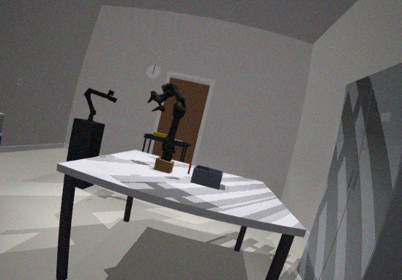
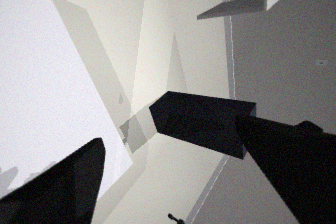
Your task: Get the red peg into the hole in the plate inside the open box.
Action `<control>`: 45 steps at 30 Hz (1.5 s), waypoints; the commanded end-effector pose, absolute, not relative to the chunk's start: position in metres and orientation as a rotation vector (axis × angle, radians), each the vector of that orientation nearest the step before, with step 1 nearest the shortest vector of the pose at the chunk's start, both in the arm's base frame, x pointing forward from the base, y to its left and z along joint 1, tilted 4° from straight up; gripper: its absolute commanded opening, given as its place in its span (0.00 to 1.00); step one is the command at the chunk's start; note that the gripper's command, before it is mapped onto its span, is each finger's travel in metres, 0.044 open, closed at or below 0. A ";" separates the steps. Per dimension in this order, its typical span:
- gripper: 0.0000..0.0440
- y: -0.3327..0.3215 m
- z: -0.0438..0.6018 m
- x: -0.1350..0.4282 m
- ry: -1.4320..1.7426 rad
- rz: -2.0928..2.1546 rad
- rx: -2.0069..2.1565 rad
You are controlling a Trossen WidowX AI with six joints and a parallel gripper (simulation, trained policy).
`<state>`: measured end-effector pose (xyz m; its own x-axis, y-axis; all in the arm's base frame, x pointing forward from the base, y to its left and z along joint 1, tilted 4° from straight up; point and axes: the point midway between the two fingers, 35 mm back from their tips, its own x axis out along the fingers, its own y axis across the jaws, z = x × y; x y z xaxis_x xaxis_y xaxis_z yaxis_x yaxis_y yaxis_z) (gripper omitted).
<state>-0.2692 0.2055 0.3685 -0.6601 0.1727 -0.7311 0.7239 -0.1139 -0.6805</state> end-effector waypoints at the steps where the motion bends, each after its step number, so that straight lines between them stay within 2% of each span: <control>1: 0.95 0.209 0.370 -0.266 1.748 -1.858 1.012; 3: 1.00 0.214 0.372 -0.260 1.713 -1.923 1.062; 23: 1.00 0.255 0.365 -0.192 1.157 -2.542 1.511; 45: 1.00 0.277 0.347 -0.112 0.238 -3.109 1.884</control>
